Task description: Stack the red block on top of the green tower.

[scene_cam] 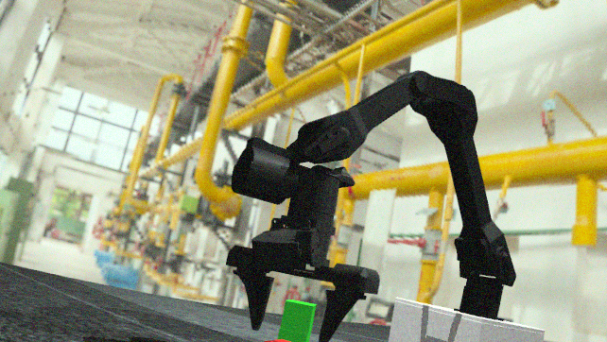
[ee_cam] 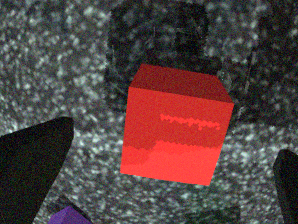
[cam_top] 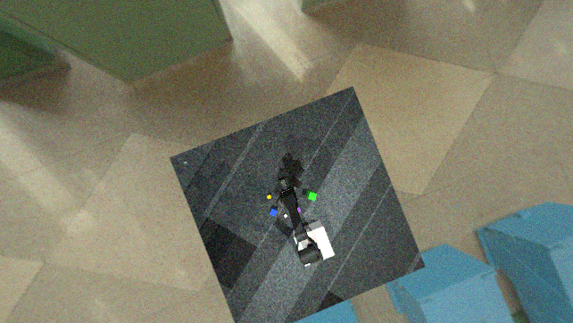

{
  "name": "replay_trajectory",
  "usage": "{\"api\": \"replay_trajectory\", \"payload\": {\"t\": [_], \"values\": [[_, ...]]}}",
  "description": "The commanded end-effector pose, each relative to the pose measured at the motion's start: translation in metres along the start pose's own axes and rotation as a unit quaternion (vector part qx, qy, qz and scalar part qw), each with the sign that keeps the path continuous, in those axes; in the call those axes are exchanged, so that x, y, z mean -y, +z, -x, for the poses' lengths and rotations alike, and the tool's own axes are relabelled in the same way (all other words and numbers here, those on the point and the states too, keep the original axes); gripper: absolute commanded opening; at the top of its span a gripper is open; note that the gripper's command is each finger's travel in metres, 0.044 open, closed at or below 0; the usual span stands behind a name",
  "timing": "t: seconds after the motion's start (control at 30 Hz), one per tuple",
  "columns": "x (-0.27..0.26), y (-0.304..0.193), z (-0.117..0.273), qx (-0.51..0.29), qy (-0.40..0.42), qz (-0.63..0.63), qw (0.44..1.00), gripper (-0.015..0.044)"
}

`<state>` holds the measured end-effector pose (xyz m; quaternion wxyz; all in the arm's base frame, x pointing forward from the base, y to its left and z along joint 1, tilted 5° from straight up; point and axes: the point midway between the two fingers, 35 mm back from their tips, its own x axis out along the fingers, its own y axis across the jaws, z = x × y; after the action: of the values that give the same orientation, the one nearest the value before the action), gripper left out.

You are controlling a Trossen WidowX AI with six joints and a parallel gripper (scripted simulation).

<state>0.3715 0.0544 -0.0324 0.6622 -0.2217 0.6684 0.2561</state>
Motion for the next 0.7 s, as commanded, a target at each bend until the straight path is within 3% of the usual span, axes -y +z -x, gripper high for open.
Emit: {"api": "replay_trajectory", "payload": {"t": [0.0,0.67], "values": [[-0.001,-0.001,-0.008,-0.002,0.003,-0.003,1.0,0.044],[-0.002,-0.003,-0.041,-0.002,0.003,-0.003,1.0,0.044]]}}
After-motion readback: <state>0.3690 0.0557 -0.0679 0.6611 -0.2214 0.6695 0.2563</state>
